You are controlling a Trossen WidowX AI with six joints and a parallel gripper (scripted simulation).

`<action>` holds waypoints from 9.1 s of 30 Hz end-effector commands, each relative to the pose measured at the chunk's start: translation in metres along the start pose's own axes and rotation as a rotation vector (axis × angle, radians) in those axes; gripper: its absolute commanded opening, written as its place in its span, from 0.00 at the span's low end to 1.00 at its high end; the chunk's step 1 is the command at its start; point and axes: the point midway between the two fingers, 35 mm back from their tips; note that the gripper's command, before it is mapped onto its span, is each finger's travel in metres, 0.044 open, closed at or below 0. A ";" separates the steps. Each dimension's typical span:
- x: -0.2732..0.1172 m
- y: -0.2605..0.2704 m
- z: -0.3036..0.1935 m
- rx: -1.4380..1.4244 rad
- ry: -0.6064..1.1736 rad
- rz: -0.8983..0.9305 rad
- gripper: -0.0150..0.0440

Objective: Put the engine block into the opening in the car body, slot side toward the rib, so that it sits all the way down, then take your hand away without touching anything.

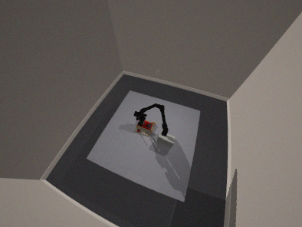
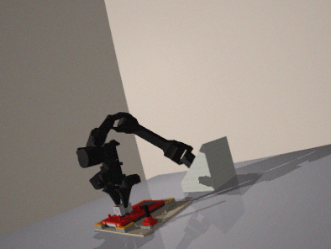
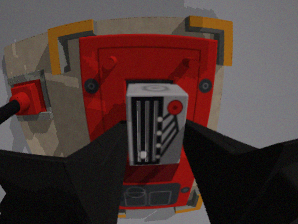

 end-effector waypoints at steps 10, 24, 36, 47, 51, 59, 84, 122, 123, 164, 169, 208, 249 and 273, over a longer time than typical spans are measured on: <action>0.001 0.000 0.000 -0.006 0.000 -0.004 0.52; 0.001 0.000 0.000 -0.006 0.000 -0.004 0.52; 0.001 0.000 0.000 -0.006 0.000 -0.004 0.52; 0.002 0.000 0.000 -0.006 0.000 -0.004 0.52; 0.002 0.000 0.000 -0.006 0.000 -0.004 0.52; 0.002 0.000 0.000 -0.006 0.000 -0.004 0.52; 0.003 0.000 0.000 -0.006 0.000 -0.004 0.52; 0.003 0.000 0.000 -0.006 0.000 -0.004 0.52; 0.003 0.000 0.000 -0.006 0.000 -0.004 0.52; 0.004 0.000 0.000 -0.006 0.000 -0.004 0.52; 0.004 0.000 0.000 -0.006 0.000 -0.004 0.52; 0.004 0.000 0.000 0.000 0.000 0.000 1.00; -0.008 0.004 0.000 -0.006 0.000 -0.004 0.29; -0.004 0.004 0.000 -0.006 0.000 -0.004 0.25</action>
Point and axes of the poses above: the point midway between the two fingers, 35 mm back from their tips, its own x axis out along the fingers, its own y axis across the jaws, z = x × y, and after that the axes turned 11 degrees about -x, right-handed
